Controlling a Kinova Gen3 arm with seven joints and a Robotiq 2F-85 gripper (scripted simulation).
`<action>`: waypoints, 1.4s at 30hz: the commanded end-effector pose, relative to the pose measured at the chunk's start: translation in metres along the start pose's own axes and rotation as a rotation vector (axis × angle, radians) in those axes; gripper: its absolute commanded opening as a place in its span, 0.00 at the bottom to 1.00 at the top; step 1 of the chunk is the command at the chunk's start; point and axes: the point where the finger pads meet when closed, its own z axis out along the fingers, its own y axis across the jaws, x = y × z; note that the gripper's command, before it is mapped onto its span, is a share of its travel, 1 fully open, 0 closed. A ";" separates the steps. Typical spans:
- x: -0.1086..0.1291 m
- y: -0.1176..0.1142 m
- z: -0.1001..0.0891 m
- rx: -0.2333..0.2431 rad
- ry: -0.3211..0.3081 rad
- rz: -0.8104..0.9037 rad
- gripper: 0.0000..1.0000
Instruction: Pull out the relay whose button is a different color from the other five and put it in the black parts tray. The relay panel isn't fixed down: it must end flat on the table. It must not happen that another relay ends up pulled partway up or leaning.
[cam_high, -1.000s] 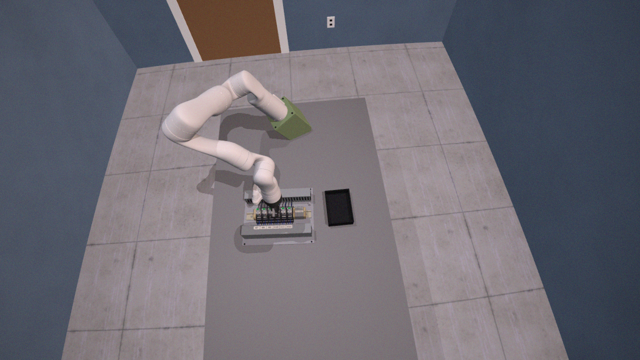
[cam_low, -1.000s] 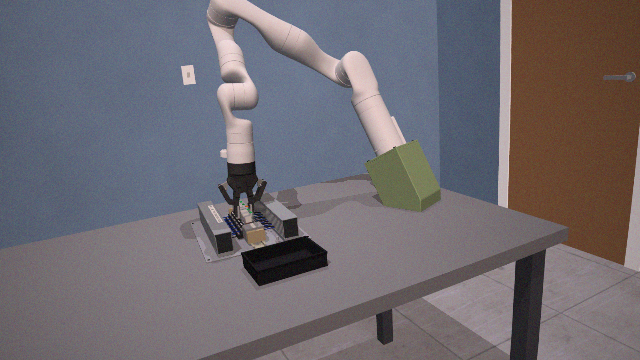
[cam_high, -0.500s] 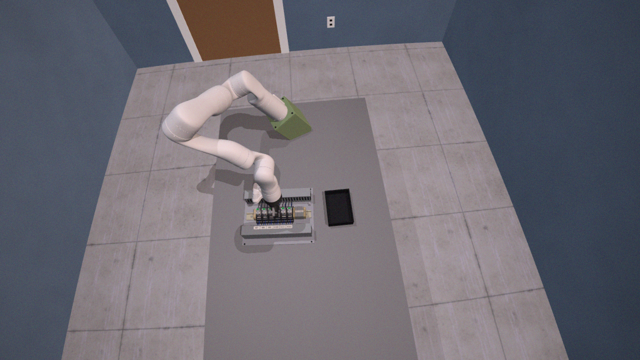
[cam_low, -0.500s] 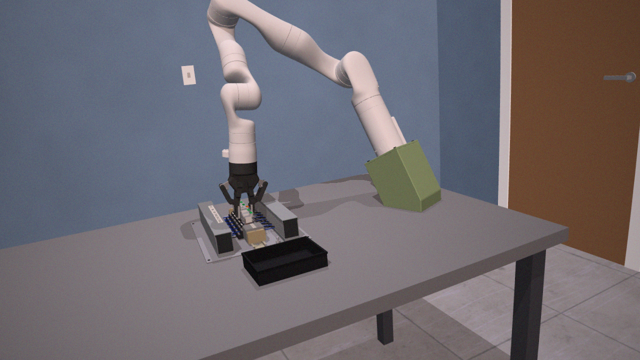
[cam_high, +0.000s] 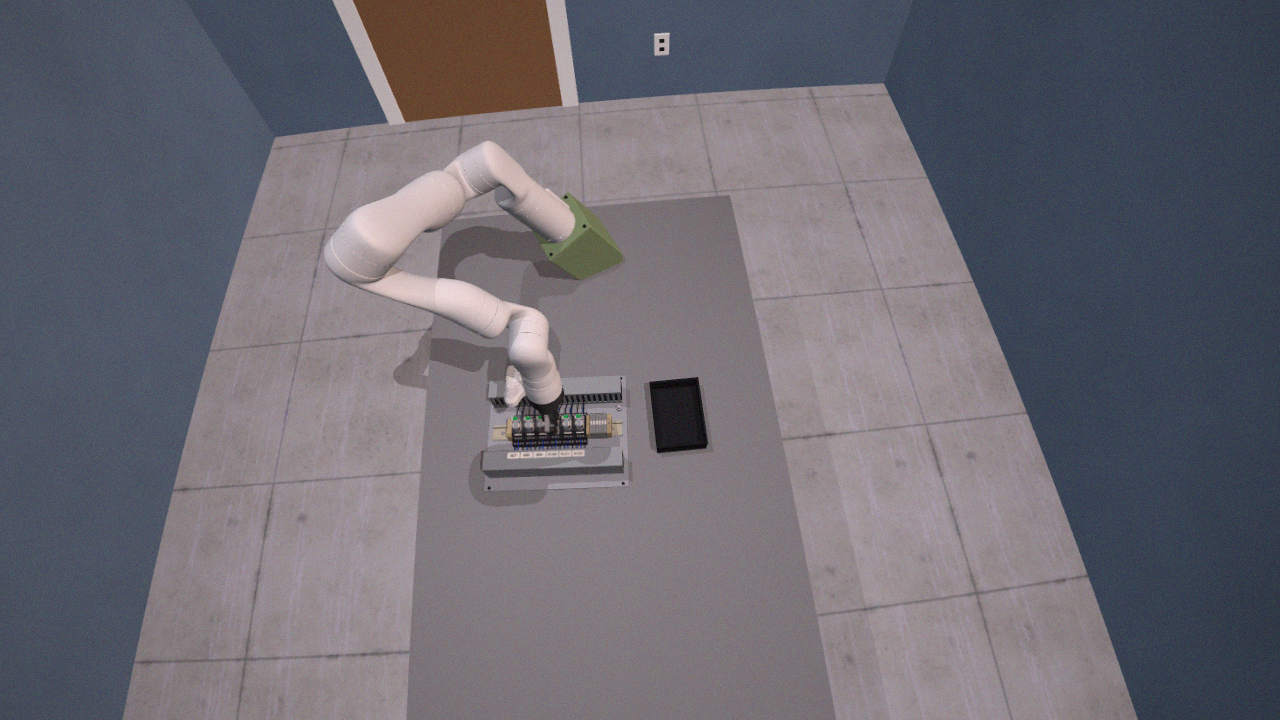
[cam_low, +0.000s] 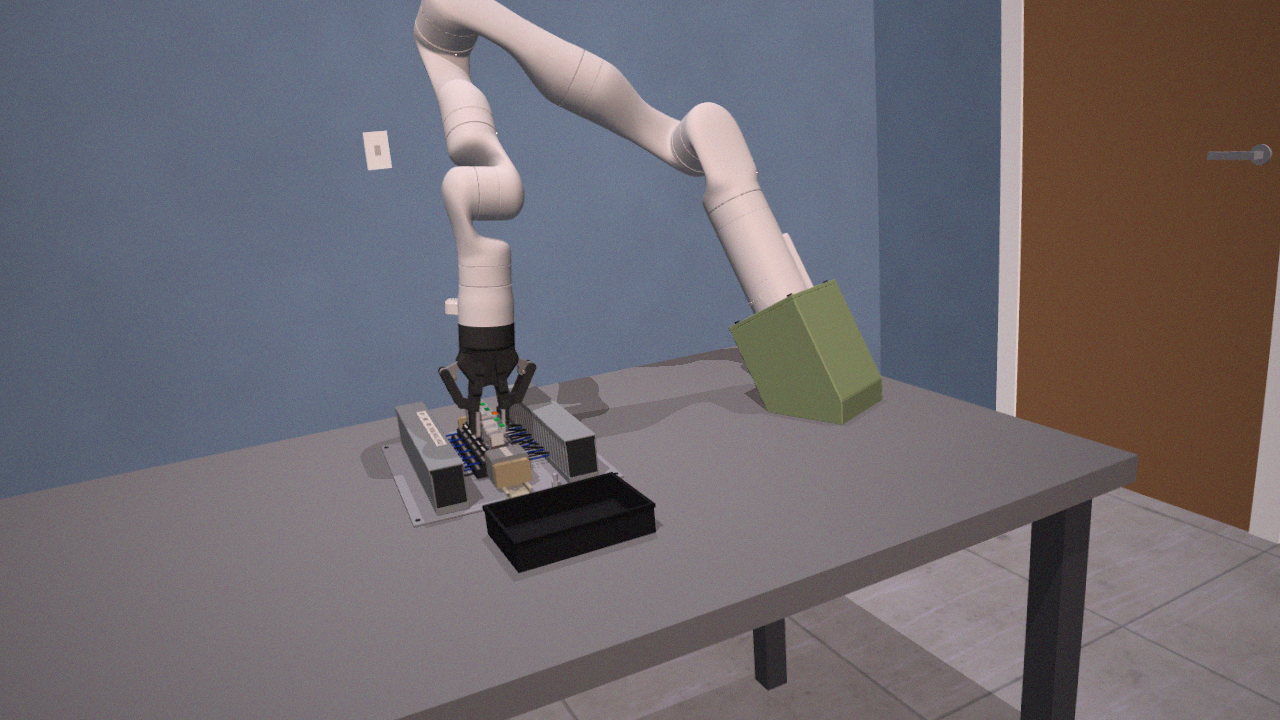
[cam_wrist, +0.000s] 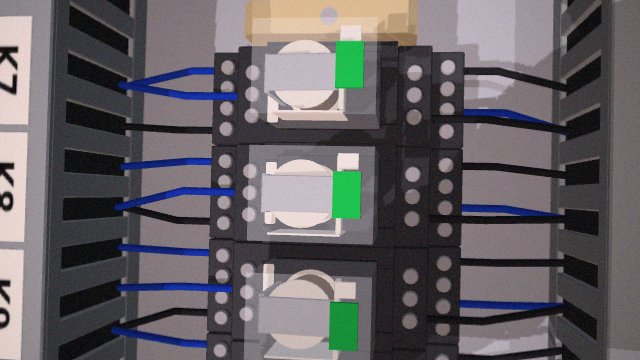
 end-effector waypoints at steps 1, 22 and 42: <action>-0.001 -0.001 -0.002 0.007 -0.003 0.004 0.00; -0.001 -0.001 -0.003 0.007 -0.003 0.004 0.00; -0.001 -0.002 0.001 -0.037 -0.003 0.003 0.00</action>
